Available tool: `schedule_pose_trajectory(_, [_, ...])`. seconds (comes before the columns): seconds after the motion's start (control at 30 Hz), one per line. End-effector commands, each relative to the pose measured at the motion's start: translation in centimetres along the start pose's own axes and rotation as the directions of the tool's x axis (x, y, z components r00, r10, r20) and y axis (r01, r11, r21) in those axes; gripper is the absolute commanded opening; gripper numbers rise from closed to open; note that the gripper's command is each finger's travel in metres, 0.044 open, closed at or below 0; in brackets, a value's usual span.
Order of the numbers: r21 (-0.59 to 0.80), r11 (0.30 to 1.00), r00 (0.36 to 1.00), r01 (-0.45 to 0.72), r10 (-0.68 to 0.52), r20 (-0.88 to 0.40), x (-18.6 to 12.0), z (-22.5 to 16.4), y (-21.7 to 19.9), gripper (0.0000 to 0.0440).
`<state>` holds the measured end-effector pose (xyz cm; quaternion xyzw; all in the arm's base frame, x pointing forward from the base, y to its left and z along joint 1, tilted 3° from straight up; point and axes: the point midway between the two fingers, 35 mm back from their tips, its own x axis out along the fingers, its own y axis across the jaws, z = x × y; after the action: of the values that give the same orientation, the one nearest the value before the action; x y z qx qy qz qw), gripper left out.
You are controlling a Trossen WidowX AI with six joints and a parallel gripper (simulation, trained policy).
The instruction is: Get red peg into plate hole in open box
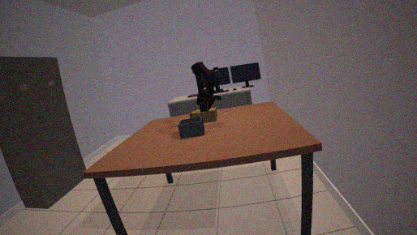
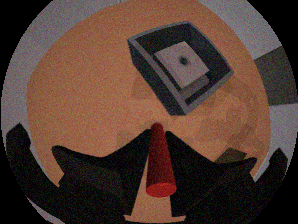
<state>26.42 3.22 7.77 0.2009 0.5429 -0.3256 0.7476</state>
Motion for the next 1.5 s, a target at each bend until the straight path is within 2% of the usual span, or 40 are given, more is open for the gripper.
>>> schedule_pose_trajectory(0.0, [0.012, 1.0, 1.0, 0.014, -0.014, 0.001, 0.2, 1.5, -0.5, 0.0])
schedule_pose_trajectory(0.87, [0.189, 0.981, 1.0, 0.028, -0.026, -0.015, 4.3, 9.7, -3.9, 0.0002])
schedule_pose_trajectory(1.33, [0.236, 0.971, 0.997, 0.04, -0.024, -0.069, 8.0, 11.2, -4.7, 0.0004])
schedule_pose_trajectory(1.4, [0.233, 0.971, 0.996, 0.047, -0.029, -0.08, 8.7, 11.1, -4.8, 0.001])
schedule_pose_trajectory(1.47, [0.226, 0.973, 0.995, 0.054, -0.034, -0.09, 9.3, 10.9, -4.9, 0.0039])
